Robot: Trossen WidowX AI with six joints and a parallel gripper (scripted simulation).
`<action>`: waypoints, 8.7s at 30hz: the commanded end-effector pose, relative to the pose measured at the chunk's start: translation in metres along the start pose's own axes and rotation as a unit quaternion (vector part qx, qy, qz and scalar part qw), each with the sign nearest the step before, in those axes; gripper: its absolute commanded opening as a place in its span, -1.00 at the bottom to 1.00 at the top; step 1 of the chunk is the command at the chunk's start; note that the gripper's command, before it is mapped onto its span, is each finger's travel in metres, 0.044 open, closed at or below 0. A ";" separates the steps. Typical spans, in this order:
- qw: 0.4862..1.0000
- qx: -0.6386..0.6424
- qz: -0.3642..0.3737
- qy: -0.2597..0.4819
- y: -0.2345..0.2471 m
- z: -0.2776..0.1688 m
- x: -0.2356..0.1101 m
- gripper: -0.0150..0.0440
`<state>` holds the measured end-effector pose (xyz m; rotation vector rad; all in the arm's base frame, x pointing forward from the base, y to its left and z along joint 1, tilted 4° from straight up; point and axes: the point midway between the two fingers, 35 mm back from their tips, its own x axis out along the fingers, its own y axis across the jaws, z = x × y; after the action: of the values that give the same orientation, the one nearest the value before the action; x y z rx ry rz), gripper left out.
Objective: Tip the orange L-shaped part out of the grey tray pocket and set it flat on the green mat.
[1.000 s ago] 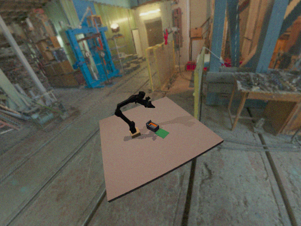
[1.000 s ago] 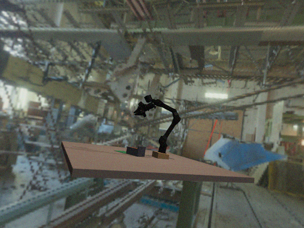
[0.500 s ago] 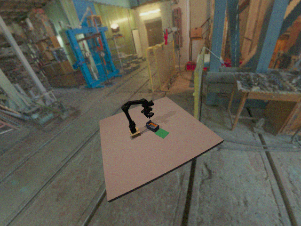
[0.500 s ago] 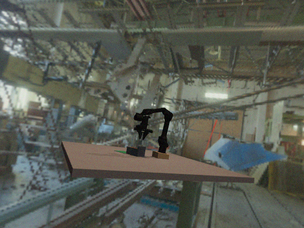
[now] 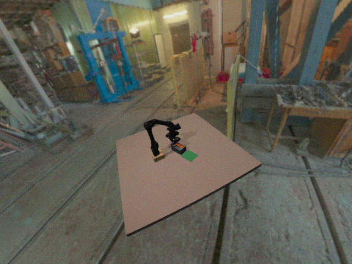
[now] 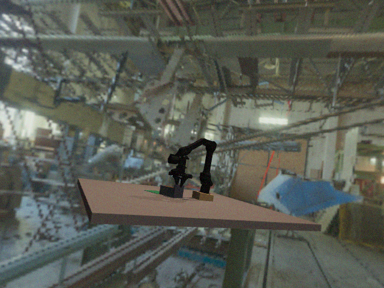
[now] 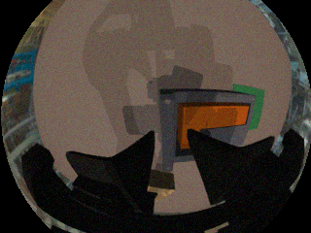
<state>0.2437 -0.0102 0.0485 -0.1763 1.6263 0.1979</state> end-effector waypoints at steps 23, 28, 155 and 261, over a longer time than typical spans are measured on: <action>1.000 0.002 0.002 -0.007 0.001 0.002 0.037 0.12; 1.000 0.002 0.002 -0.007 0.001 0.002 0.041 0.12; 0.706 0.708 0.004 -0.007 -0.075 0.013 -0.011 0.46; 0.706 0.708 0.004 -0.007 -0.079 0.011 -0.083 -0.49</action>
<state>0.2758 -0.0815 0.1269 1.0131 1.3559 -1.0698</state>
